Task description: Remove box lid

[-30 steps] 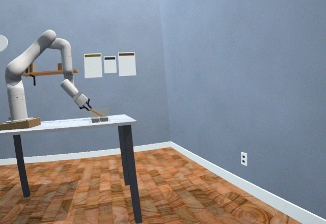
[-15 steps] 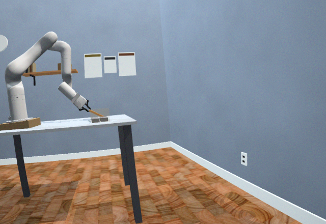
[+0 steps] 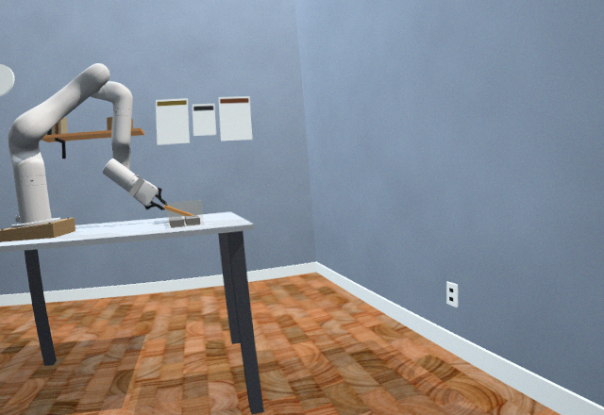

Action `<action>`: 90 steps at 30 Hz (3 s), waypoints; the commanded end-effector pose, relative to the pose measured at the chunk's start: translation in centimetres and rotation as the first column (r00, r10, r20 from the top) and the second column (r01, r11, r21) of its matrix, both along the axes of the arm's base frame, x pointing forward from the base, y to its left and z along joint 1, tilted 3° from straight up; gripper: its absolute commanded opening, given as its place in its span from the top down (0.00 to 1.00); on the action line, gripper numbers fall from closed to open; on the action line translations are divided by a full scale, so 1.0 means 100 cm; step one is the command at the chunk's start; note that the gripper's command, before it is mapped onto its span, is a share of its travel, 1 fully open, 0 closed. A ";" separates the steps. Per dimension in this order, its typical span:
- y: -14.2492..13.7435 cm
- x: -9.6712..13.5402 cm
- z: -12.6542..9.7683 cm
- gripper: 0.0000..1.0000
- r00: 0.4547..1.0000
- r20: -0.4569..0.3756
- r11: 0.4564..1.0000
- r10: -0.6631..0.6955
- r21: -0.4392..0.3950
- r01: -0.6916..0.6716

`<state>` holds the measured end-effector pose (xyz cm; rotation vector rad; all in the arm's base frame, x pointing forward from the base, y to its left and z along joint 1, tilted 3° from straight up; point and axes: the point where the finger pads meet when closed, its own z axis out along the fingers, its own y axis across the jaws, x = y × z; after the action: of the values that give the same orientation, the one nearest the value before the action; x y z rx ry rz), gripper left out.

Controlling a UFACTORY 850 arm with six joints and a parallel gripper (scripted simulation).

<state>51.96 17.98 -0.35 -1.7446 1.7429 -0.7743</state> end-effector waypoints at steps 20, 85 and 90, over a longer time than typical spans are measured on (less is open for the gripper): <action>0.000 -0.010 -0.020 1.00 0.986 0.164 1.000 0.003 0.000 -0.003; 0.000 -0.013 -0.030 0.60 0.973 0.232 1.000 0.004 -0.001 -0.004; 0.000 -0.013 -0.030 0.56 0.973 0.232 1.000 0.004 -0.001 -0.004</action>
<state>50.62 17.93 -3.40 -1.5878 1.5824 -0.9367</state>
